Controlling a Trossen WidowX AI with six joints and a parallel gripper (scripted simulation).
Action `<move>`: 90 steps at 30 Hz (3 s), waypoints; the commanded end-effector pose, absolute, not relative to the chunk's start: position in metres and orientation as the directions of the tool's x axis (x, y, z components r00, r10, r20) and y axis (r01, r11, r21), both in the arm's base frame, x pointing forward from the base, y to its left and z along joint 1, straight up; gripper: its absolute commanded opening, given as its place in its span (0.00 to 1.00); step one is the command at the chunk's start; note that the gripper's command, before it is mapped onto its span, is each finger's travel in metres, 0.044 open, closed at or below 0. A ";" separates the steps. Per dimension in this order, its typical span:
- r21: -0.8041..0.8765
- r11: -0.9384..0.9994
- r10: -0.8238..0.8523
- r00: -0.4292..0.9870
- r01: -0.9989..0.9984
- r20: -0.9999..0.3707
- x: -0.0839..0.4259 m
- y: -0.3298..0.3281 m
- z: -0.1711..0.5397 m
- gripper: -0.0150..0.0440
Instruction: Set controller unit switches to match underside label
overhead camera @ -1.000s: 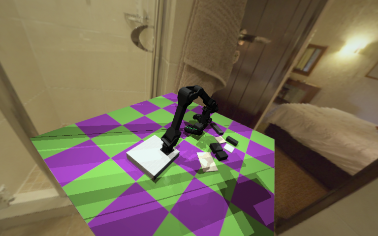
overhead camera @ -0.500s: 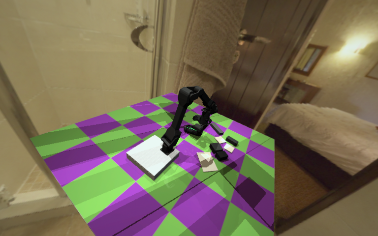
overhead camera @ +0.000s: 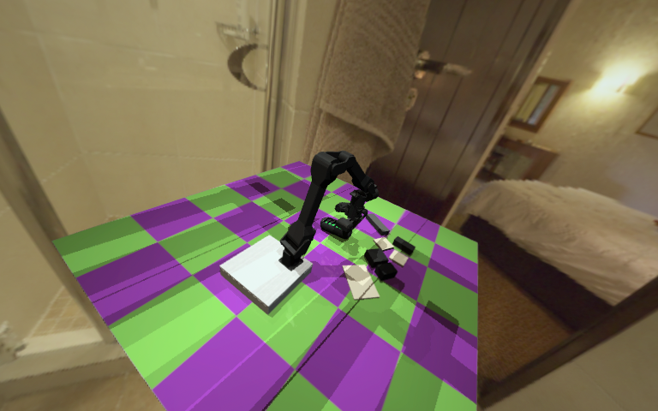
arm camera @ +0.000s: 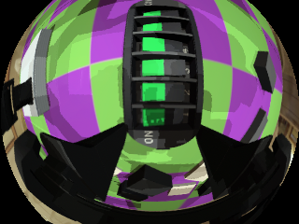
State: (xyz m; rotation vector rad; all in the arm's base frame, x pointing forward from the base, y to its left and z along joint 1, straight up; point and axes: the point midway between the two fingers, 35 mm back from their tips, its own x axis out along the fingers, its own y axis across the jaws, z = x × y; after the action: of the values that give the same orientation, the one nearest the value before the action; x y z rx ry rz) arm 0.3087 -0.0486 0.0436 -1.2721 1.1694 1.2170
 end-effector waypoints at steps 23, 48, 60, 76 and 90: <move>-0.029 -0.055 -0.007 0.029 -0.998 -1.000 0.308 -0.047 0.028 0.83; -0.030 -0.053 -0.006 0.030 -0.998 -1.000 0.304 0.013 0.068 1.00; -0.030 -0.053 -0.006 0.030 -0.998 -1.000 0.304 0.013 0.068 1.00; -0.028 -0.056 -0.009 0.029 -0.998 -1.000 0.303 0.012 0.118 0.91; -0.028 -0.056 -0.009 0.029 -0.998 -1.000 0.303 0.012 0.118 0.29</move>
State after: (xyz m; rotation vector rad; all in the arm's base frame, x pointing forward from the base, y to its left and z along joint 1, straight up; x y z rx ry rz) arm 0.3025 0.0121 0.1170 -1.2699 1.1690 1.2251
